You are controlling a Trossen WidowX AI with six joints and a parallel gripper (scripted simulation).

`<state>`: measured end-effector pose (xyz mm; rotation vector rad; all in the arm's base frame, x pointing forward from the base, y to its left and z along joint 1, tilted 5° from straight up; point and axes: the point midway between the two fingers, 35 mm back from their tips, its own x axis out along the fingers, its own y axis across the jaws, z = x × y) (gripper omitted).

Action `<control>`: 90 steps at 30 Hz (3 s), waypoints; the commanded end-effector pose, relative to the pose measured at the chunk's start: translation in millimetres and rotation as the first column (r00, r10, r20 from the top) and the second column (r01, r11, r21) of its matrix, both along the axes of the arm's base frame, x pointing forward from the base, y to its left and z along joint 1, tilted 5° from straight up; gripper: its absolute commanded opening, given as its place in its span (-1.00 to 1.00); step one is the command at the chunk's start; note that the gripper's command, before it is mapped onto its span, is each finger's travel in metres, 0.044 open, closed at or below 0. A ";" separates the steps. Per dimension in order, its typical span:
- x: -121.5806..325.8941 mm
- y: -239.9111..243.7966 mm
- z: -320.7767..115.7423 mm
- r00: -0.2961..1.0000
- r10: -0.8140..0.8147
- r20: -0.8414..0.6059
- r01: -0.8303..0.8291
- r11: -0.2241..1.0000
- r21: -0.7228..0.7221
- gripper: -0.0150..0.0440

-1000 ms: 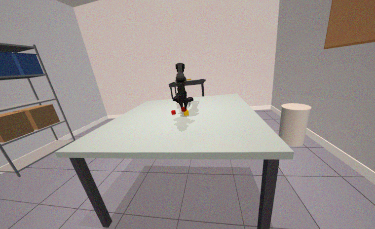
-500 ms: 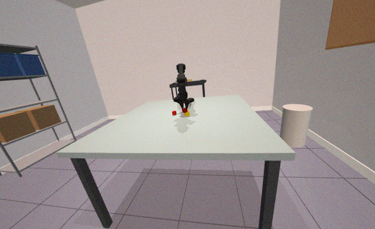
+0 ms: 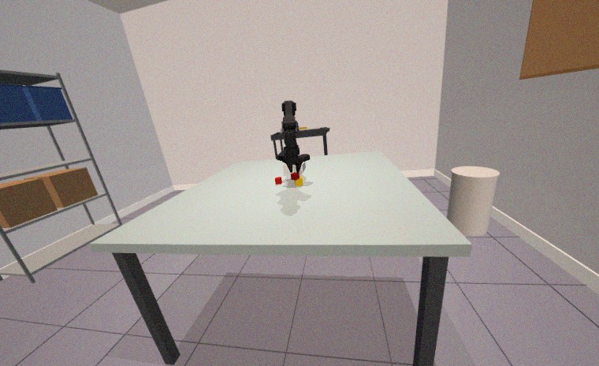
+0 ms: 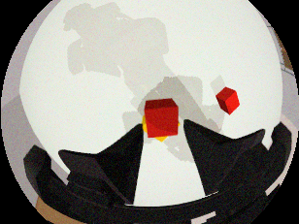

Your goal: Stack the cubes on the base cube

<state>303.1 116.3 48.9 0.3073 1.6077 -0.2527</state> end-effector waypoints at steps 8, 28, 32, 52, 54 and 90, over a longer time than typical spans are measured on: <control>1.9 -0.2 15.4 1.000 0.003 0.009 -0.003 1.000 0.003 0.20; -23.5 -94.8 38.6 0.778 -0.628 -0.010 0.627 0.778 -0.040 0.41; -39.8 -123.7 45.2 0.602 -0.799 -0.009 0.797 0.601 -0.056 0.41; -45.8 -125.9 -15.9 0.568 -0.823 -0.009 0.821 0.567 -0.059 0.41; -45.8 -125.9 -15.9 0.568 -0.823 -0.009 0.821 0.567 -0.059 0.41; -48.3 -124.0 -63.6 0.568 -0.823 -0.009 0.821 0.567 -0.059 0.32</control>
